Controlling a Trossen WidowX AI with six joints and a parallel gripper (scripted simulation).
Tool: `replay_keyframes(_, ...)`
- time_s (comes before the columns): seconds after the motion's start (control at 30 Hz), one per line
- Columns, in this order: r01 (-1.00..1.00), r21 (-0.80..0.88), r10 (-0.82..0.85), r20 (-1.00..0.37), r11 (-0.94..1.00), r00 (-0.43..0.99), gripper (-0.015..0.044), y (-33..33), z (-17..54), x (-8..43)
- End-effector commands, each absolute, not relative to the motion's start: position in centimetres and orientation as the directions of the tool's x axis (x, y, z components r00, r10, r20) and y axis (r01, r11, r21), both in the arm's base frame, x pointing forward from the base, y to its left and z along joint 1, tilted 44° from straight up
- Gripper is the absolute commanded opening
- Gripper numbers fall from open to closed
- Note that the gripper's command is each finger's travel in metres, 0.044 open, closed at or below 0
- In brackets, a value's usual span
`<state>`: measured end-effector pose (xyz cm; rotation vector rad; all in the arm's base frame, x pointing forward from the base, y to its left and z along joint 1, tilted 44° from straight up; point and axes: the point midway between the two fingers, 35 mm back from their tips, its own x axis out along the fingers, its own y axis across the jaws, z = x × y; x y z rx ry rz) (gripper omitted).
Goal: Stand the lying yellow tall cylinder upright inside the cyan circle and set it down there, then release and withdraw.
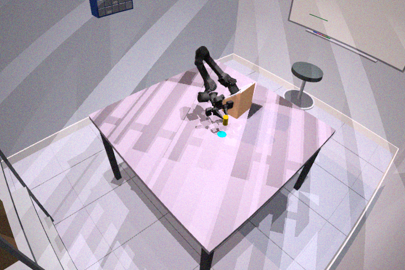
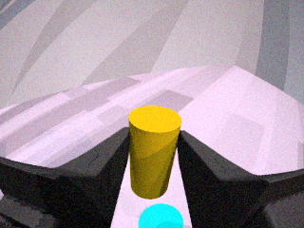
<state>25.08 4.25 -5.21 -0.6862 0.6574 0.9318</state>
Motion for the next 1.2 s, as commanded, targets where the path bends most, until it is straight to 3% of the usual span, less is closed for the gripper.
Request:
replay_keyframes(0.0, -0.871, -0.263, 0.500, -0.734, 0.414, 0.459, 0.0105, 4.3, -4.8, 25.0)
replay_keyframes(1.17, -0.850, -0.355, 0.535, -0.665, 0.389, 0.522, 0.0105, 3.8, -3.8, 24.6)
